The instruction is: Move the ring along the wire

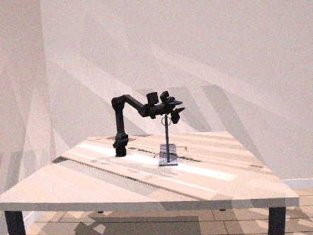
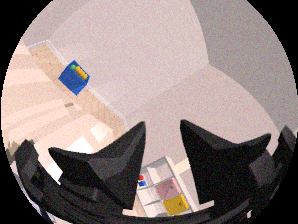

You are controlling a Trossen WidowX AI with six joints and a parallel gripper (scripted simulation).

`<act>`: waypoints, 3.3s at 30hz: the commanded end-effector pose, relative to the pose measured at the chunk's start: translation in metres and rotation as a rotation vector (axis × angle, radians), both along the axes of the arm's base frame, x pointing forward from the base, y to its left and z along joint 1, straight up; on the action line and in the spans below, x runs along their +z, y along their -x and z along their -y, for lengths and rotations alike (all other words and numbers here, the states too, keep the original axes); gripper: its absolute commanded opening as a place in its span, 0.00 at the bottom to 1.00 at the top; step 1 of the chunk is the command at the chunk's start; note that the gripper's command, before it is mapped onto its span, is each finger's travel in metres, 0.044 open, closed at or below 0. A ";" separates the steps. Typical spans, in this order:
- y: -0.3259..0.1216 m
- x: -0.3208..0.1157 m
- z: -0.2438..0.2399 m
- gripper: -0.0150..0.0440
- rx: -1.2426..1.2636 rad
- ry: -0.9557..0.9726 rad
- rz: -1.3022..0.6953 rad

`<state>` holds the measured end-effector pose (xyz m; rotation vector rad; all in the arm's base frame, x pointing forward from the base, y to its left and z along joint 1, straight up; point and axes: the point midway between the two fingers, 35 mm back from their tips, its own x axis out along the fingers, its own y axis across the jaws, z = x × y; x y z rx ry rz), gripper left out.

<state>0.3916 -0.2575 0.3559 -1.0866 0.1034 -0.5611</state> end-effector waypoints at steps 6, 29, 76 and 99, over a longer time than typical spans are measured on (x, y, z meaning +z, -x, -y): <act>0.057 -0.082 0.066 0.53 -0.084 -0.148 -0.116; 0.143 -0.240 -0.024 0.53 0.347 -0.760 -0.034; 0.124 -0.224 -0.105 0.53 0.546 -1.094 0.013; 0.088 -0.225 -0.105 0.53 0.548 -1.092 0.015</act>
